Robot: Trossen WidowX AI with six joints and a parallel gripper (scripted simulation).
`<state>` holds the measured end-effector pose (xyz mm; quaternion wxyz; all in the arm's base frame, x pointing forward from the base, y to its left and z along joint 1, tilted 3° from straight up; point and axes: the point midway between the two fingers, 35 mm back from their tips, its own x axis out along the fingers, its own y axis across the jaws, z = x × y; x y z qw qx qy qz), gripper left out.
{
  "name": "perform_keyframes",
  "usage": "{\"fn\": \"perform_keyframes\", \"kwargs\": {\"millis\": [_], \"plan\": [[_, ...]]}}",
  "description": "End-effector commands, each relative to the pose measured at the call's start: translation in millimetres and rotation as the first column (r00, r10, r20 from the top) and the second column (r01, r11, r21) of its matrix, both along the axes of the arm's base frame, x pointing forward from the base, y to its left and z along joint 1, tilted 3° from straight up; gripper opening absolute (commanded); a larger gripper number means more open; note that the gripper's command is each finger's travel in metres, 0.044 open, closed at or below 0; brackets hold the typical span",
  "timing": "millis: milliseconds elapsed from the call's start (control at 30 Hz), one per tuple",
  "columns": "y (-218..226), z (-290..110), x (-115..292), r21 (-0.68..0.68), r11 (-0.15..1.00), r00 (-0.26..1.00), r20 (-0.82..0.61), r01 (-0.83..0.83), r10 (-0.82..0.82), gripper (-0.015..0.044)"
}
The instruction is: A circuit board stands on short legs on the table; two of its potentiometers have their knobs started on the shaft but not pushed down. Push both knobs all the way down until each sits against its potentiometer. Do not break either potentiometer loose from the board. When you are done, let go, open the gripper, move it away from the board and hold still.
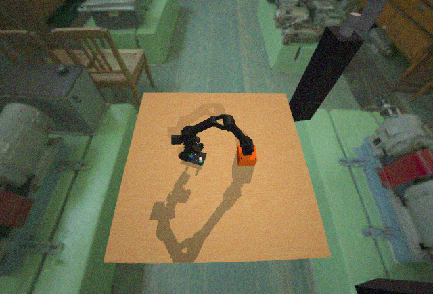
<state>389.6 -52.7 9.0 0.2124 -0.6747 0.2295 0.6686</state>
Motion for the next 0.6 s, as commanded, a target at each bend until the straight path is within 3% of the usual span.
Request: {"fn": "perform_keyframes", "kwargs": {"millis": [0,567], "plan": [[-0.7,-5.3,-0.2,-0.003,1.0,1.0,-0.005,-0.004,0.004,0.0],[-0.7,-7.8,-0.2,-0.003,1.0,1.0,-0.005,-0.004,0.004,0.0]]}}
